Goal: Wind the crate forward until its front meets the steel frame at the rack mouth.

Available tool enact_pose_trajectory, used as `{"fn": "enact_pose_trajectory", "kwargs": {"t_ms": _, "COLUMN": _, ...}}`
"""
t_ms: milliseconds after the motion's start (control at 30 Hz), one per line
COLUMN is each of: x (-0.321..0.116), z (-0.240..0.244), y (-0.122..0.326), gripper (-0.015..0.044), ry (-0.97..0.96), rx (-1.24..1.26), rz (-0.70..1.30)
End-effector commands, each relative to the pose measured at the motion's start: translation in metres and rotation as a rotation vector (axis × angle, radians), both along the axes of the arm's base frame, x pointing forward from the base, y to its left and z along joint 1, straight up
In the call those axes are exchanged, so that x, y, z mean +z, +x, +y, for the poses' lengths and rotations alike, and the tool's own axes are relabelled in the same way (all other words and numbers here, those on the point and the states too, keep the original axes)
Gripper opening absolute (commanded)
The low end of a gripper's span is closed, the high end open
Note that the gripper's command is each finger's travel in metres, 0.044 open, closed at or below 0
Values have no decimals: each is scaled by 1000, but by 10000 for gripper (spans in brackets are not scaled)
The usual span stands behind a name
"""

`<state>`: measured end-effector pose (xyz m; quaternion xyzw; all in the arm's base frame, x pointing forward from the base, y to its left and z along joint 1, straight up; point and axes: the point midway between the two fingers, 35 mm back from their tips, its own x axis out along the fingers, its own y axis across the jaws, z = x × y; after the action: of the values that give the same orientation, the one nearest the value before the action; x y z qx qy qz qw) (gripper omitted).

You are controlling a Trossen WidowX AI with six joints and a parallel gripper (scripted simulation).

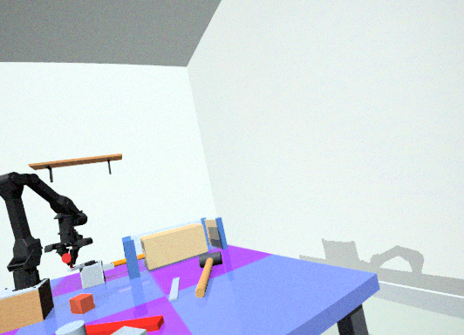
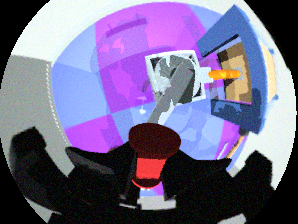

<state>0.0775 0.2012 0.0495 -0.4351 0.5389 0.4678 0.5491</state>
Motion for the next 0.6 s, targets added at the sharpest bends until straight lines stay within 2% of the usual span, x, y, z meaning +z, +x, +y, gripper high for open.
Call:
{"fn": "enact_pose_trajectory", "kwargs": {"t_ms": 0, "x": 0, "z": -8, "y": 9, "gripper": 0, "ry": -21, "rx": -12, "rz": -21}}
{"fn": "enact_pose_trajectory", "kwargs": {"t_ms": 567, "x": 0, "z": -14, "y": 26, "gripper": 0, "ry": -22, "rx": -12, "rz": -23}}
